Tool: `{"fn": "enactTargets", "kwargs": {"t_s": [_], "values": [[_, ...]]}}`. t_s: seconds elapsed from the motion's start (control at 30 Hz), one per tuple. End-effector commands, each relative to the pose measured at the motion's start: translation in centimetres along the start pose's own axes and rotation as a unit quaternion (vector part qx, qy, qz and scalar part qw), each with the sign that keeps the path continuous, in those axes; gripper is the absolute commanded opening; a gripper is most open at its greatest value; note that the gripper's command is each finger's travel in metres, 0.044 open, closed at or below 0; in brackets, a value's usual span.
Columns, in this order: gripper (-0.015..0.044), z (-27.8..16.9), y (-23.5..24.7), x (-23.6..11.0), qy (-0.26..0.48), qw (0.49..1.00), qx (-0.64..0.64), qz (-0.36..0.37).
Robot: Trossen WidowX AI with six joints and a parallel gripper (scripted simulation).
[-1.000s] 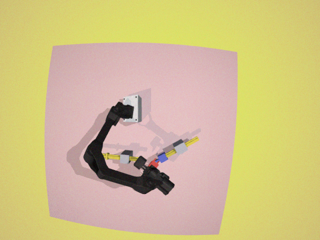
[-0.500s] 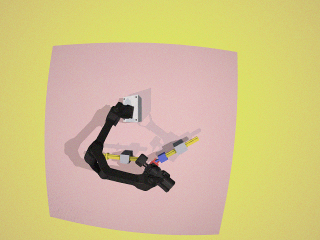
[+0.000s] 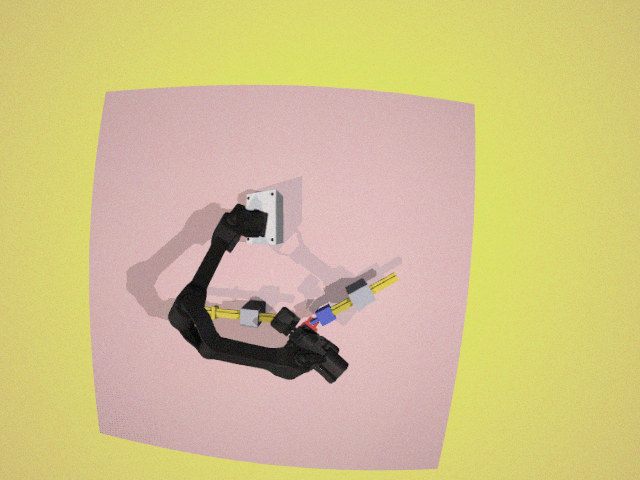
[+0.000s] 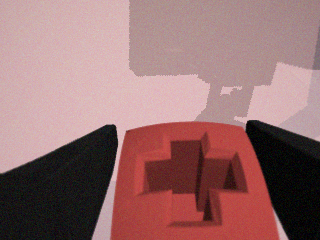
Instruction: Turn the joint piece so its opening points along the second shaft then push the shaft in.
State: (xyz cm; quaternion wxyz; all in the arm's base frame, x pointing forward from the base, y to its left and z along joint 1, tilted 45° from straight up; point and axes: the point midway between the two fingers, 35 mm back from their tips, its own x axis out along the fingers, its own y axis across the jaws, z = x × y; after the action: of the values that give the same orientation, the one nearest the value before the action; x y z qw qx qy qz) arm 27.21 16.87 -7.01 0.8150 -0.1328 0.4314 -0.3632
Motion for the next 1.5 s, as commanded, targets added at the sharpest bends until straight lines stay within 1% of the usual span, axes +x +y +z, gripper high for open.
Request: {"fn": "enactTargets", "kwargs": {"t_s": [0.0,0.03,1.47], "values": [[0.0204,0.06,0.01,0.04,-0.003,1.000,-0.002,0.000],[0.0182,0.06,0.01,0.04,-0.003,1.000,-0.002,0.000],[0.0182,0.06,0.01,0.04,-0.003,1.000,-0.002,0.000]]}}
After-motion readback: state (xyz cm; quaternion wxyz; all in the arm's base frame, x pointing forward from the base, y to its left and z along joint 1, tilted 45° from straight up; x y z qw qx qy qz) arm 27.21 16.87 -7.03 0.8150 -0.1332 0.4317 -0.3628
